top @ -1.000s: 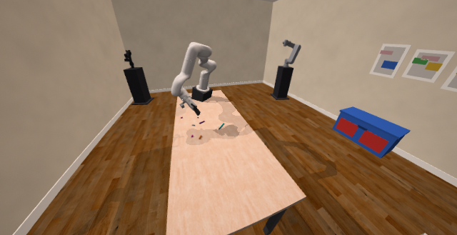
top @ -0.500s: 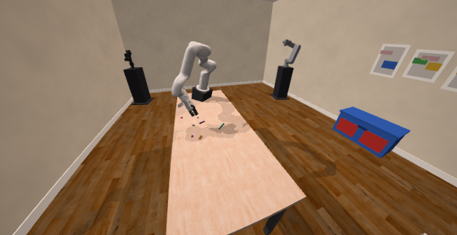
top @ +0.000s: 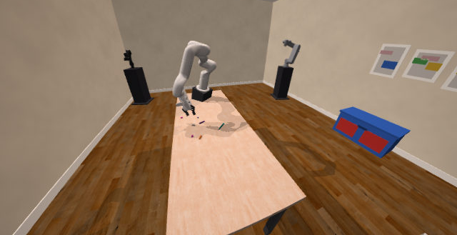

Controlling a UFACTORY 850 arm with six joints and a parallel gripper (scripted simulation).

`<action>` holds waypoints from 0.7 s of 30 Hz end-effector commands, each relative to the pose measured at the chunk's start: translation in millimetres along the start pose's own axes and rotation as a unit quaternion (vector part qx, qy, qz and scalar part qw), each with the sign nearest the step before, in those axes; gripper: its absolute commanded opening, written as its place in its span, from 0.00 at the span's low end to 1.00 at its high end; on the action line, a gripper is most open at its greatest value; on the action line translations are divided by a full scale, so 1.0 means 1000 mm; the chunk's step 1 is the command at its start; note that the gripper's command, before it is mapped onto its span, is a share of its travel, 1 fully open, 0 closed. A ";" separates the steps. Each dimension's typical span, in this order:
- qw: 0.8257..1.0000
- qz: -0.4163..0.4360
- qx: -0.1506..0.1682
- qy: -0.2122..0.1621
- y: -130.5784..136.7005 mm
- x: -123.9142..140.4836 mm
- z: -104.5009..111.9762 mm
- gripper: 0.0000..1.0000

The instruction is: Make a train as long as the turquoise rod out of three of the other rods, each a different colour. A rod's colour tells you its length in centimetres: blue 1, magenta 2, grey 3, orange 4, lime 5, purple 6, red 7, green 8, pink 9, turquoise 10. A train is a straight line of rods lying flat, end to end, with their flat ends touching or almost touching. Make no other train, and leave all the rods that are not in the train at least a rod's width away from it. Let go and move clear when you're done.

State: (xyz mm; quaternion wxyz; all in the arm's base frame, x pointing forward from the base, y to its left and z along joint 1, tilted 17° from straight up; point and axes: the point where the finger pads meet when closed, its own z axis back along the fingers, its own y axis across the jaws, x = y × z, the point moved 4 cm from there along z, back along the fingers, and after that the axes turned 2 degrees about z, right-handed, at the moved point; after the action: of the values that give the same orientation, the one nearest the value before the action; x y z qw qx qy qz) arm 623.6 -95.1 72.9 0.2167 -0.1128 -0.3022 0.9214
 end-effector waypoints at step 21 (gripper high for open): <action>0.941 0.297 0.148 -0.062 0.101 0.055 0.015 1.00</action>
State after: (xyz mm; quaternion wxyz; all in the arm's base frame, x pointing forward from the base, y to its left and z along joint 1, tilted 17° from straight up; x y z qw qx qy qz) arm 553.5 -139.1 27.1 -0.0118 -0.1061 -0.1618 0.9810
